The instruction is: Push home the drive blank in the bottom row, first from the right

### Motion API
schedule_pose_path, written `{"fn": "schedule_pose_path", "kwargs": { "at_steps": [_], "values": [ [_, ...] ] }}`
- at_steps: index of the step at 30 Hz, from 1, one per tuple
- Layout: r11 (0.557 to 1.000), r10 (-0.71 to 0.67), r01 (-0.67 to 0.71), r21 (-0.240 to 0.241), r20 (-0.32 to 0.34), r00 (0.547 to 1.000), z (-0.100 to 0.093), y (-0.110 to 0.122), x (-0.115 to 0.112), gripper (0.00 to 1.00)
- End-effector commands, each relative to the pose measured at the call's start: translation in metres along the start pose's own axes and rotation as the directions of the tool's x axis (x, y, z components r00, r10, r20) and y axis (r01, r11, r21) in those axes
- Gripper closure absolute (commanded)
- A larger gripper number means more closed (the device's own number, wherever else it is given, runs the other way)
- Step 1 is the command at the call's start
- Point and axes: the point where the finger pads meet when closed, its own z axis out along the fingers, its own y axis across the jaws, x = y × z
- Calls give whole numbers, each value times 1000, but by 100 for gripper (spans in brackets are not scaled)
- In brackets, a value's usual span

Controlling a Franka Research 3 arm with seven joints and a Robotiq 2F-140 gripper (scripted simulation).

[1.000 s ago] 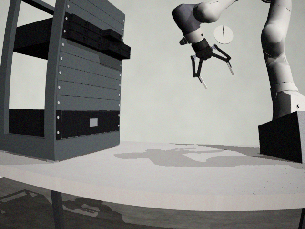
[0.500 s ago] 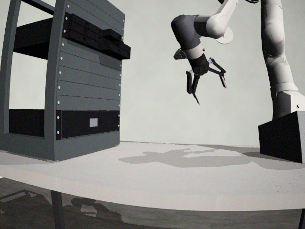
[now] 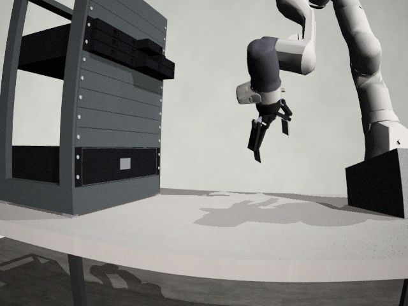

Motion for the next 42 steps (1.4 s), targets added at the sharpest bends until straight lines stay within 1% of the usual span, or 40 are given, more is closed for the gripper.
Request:
{"fn": "schedule_pose_path", "kwargs": {
  "at_steps": [1, 2, 4, 7, 10, 11, 14, 15, 18, 21, 25, 26, 28, 29, 31, 32, 33, 34, 36, 38, 41, 42],
  "values": [
    [999, -34, 36, 19, -113, 993, 4, -17, 8, 0],
    [998, -62, 66, 23, -142, 988, 4, -22, 8, 0],
    [998, -62, 66, 23, -142, 988, 4, -22, 8, 0],
    [988, -145, 155, 28, -232, 962, 5, -35, 8, 0],
    [970, -222, 242, 22, -322, 920, 4, -48, 10, 0],
    [970, -222, 242, 22, -322, 920, 4, -48, 10, 0],
    [946, -294, 324, 6, -409, 864, 2, -59, 14, 0],
    [946, -294, 324, 6, -409, 864, 2, -59, 14, 0],
    [916, -357, 400, -20, -491, 795, -3, -68, 20, 0],
    [916, -357, 400, -20, -491, 795, -3, -68, 20, 0],
    [871, -428, 486, -68, -589, 686, -13, -79, 30, 0],
    [871, -428, 486, -68, -589, 686, -13, -79, 30, 0],
    [848, -458, 521, -97, -631, 626, -20, -84, 36, 0],
    [848, -458, 521, -97, -631, 626, -20, -84, 36, 0],
    [824, -483, 552, -129, -669, 564, -27, -87, 43, 0],
    [824, -483, 552, -129, -669, 564, -27, -87, 43, 0],
    [812, -495, 565, -146, -687, 533, -32, -89, 47, 0],
    [812, -495, 565, -146, -687, 533, -32, -89, 47, 0],
    [788, -514, 588, -180, -718, 470, -41, -92, 54, 0],
    [788, -514, 588, -180, -718, 470, -41, -92, 54, 0],
    [755, -538, 612, -234, -755, 374, -57, -96, 65, 0],
    [755, -538, 612, -234, -755, 374, -57, -96, 65, 0]
  ]
}}
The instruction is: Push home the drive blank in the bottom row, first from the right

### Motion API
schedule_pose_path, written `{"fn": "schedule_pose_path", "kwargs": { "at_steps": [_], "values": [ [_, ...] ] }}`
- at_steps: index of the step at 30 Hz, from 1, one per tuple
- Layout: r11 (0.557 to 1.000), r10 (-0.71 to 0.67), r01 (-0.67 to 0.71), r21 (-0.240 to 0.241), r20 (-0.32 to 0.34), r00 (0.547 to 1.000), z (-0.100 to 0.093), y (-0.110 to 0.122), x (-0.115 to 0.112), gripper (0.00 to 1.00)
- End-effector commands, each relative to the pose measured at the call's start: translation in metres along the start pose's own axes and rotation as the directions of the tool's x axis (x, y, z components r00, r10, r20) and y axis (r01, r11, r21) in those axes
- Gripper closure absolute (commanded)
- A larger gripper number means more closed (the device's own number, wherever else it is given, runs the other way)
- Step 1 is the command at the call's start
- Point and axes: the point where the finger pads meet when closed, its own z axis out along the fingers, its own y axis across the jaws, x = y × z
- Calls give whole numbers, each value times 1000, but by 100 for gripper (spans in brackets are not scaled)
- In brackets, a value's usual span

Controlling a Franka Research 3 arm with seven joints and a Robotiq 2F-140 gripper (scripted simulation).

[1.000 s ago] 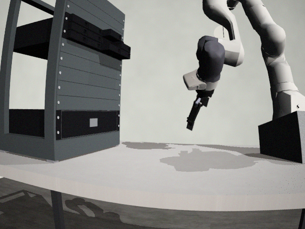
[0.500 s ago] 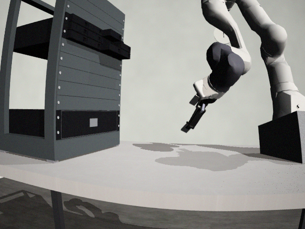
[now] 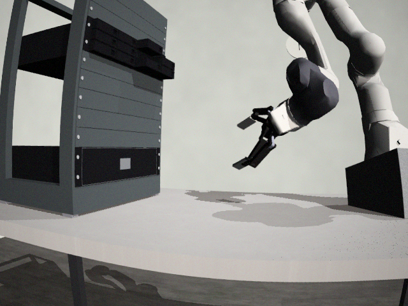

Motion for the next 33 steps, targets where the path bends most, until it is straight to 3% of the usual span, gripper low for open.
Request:
{"fn": "schedule_pose_path", "kwargs": {
  "at_steps": [1, 10, 13, 23, 33],
  "values": [
    [993, -117, 117, -13, -86, 989, 0, 9, 21, 0],
    [972, -233, 226, -57, -223, 947, -10, 26, 61, 0],
    [972, -233, 226, -57, -223, 947, -10, 26, 61, 0],
    [932, -363, 331, -151, -374, 853, -36, 57, 118, 0],
    [902, -432, 370, -224, -449, 782, -62, 80, 155, 0]
  ]
}}
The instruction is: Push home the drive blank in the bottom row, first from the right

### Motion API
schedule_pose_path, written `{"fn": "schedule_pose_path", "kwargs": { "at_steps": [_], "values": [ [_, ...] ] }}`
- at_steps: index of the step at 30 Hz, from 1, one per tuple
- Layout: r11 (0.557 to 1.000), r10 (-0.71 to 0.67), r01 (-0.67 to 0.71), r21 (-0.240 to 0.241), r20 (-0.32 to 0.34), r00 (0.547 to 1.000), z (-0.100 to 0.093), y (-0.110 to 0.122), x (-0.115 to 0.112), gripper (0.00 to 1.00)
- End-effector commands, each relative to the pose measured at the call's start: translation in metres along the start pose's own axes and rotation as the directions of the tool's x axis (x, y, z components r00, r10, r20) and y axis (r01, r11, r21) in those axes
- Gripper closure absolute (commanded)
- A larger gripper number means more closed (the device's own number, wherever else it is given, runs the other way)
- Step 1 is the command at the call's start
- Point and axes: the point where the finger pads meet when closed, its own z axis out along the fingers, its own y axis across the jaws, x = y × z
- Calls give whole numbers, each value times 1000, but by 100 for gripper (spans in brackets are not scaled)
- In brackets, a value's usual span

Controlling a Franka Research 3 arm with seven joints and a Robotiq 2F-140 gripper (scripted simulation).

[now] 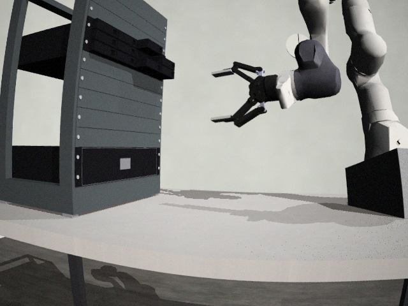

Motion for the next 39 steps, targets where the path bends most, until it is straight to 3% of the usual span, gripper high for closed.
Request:
{"fn": "schedule_pose_path", "kwargs": {
  "at_steps": [1, 12, 26, 39],
  "values": [
    [994, -109, 110, 14, -61, 992, -6, 9, 19, 0],
    [984, -176, 169, -56, -157, 972, -19, 54, 56, 0],
    [976, -209, 192, -99, -203, 957, -30, 80, 75, 0],
    [974, -216, 196, -110, -214, 953, -33, 86, 80, 0]
  ]
}}
